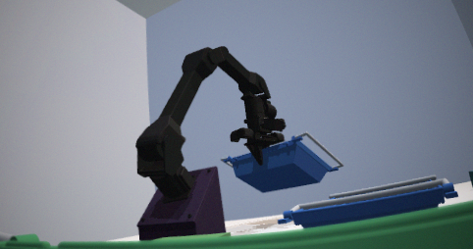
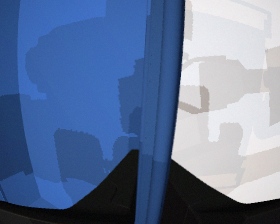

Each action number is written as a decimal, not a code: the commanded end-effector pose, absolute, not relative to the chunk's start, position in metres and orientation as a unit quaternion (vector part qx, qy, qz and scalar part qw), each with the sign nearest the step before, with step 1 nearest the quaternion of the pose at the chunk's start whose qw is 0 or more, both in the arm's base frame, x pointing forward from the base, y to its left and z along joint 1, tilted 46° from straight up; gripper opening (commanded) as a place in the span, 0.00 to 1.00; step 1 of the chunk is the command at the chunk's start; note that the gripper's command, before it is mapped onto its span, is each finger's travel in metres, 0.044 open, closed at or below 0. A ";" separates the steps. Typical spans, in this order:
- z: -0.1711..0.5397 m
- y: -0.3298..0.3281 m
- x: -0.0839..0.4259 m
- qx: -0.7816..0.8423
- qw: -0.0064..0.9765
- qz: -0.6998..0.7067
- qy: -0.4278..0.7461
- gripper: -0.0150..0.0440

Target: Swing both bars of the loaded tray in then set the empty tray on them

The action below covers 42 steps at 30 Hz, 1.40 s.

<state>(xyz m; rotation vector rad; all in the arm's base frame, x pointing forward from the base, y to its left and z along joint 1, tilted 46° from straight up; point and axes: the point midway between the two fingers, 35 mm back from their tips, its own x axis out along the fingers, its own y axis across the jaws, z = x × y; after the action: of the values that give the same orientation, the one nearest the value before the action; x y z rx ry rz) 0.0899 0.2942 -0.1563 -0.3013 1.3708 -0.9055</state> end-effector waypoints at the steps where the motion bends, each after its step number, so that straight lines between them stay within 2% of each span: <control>1: -0.144 0.300 0.106 -0.103 0.679 -0.407 0.603 0.25; 21: -0.090 0.270 0.194 0.020 0.689 -0.485 0.538 0.25; 42: -0.031 0.207 0.270 0.142 0.679 -0.567 0.444 0.25</control>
<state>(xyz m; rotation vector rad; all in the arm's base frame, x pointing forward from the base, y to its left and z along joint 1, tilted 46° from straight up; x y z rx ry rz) 0.2577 0.2124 -0.0469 0.2567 1.0435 -1.2692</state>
